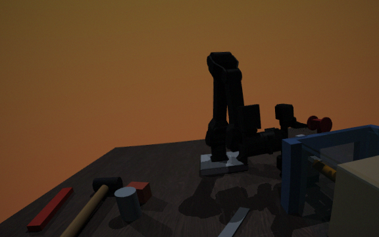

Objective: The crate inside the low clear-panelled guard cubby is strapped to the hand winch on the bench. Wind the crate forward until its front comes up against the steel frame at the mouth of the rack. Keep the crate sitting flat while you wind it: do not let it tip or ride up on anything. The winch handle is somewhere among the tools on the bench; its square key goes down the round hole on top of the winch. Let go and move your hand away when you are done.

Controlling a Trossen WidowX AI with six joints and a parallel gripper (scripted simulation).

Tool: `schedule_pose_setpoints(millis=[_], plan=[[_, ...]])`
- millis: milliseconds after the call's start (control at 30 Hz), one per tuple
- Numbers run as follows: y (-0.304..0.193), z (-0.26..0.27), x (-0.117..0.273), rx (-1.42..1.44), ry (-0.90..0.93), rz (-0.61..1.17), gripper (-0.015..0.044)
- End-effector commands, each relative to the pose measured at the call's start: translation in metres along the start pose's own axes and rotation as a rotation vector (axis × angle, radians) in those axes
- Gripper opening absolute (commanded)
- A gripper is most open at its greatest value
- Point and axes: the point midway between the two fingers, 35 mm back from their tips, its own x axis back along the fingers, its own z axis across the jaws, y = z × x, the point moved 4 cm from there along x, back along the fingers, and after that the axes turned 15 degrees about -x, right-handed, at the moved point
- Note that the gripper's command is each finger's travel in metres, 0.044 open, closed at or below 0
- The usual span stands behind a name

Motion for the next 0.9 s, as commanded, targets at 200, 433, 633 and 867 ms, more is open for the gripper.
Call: schedule_pose_setpoints(millis=[200,433,633,867], plan=[[-0.001,0.001,0.0,-0.001,0.0,0.003,0.024],[0.0,0.0,0.03,-0.006,-0.013,0.064,0.024],[0.012,0.004,0.092,-0.02,-0.052,0.215,0.024],[0.018,0.006,0.106,-0.023,-0.063,0.252,0.024]])
